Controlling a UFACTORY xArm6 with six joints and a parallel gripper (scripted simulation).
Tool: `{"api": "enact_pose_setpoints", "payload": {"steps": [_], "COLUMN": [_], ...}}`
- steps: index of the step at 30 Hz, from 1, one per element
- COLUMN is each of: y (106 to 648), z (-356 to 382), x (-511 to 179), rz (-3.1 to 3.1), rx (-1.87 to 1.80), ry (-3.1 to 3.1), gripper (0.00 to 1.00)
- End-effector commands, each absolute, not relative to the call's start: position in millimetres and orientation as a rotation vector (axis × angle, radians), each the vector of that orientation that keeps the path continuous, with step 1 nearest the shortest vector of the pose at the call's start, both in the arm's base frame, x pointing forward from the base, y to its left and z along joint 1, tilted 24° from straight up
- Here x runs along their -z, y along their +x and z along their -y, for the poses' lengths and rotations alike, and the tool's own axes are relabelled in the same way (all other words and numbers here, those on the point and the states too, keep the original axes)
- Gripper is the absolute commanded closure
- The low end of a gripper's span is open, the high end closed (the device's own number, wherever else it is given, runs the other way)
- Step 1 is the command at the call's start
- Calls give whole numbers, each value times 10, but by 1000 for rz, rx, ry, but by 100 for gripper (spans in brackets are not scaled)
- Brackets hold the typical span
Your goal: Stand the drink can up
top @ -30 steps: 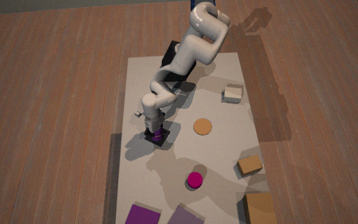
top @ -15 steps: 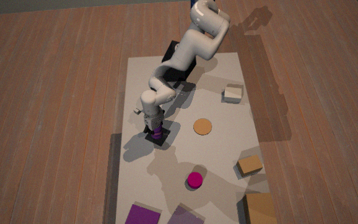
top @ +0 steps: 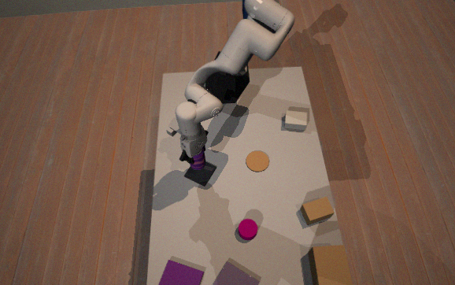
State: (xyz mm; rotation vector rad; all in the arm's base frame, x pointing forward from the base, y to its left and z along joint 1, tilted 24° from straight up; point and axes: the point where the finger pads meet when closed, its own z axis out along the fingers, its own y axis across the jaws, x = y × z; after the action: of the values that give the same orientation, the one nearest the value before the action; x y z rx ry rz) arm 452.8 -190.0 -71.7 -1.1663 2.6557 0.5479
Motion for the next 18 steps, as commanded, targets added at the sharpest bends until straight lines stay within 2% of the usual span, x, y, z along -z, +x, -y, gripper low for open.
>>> {"api": "enact_pose_setpoints", "payload": {"steps": [1,18], "y": [4537,4563], "z": [1942,1825], "x": [631,568], "rz": [-2655,-2655], "rx": [-542,-540], "ry": [-1166,-1166], "gripper": [100,100]}}
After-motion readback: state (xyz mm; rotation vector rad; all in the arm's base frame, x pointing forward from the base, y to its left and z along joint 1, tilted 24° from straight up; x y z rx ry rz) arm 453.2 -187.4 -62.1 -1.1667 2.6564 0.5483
